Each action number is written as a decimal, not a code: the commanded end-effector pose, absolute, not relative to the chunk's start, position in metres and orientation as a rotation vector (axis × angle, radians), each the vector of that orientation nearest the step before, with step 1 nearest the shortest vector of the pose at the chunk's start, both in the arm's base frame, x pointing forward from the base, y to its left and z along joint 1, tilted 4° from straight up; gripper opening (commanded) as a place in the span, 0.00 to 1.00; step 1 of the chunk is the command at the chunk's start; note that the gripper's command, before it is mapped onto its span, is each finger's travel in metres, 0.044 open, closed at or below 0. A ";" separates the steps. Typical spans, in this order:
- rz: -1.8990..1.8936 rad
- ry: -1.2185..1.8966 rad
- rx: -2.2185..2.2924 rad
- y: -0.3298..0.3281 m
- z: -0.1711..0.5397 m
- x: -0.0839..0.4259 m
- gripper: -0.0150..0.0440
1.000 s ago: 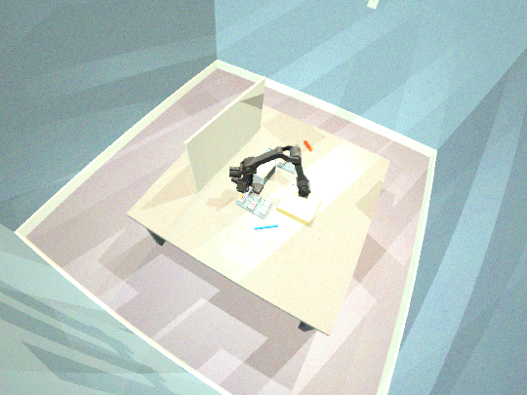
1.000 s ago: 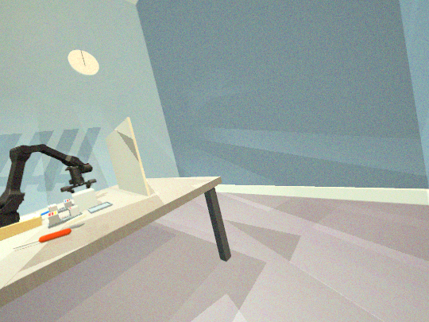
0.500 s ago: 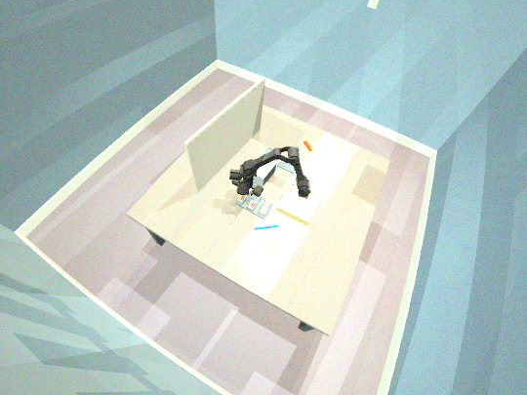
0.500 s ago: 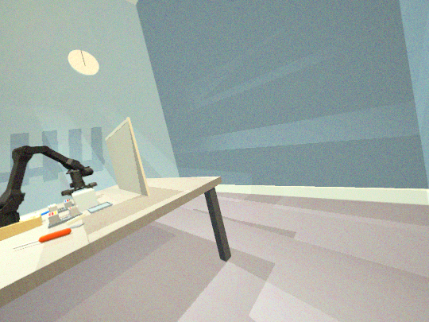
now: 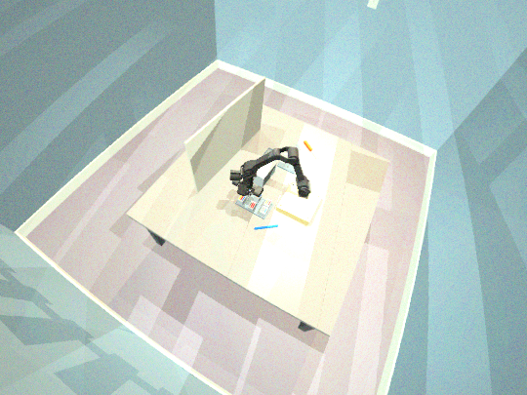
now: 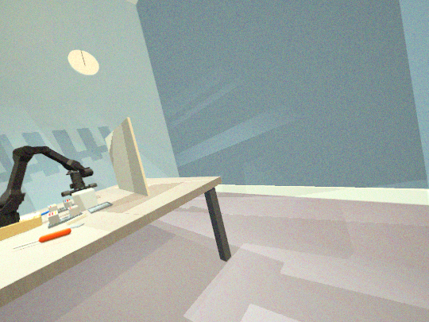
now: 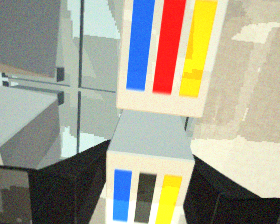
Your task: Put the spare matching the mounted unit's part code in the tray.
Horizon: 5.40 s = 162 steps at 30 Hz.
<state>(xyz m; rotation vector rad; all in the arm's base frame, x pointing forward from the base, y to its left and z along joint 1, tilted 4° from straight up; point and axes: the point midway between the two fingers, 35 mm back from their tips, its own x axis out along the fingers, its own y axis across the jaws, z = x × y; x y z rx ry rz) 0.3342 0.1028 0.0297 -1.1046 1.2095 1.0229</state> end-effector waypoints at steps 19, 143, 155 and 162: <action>1.023 1.209 -1.105 0.103 0.031 0.334 0.25; 1.011 1.231 -1.131 -0.250 0.164 0.279 0.25; 1.011 1.231 -1.131 -0.252 0.154 0.281 0.25; 1.011 1.231 -1.131 -0.252 0.148 0.283 0.25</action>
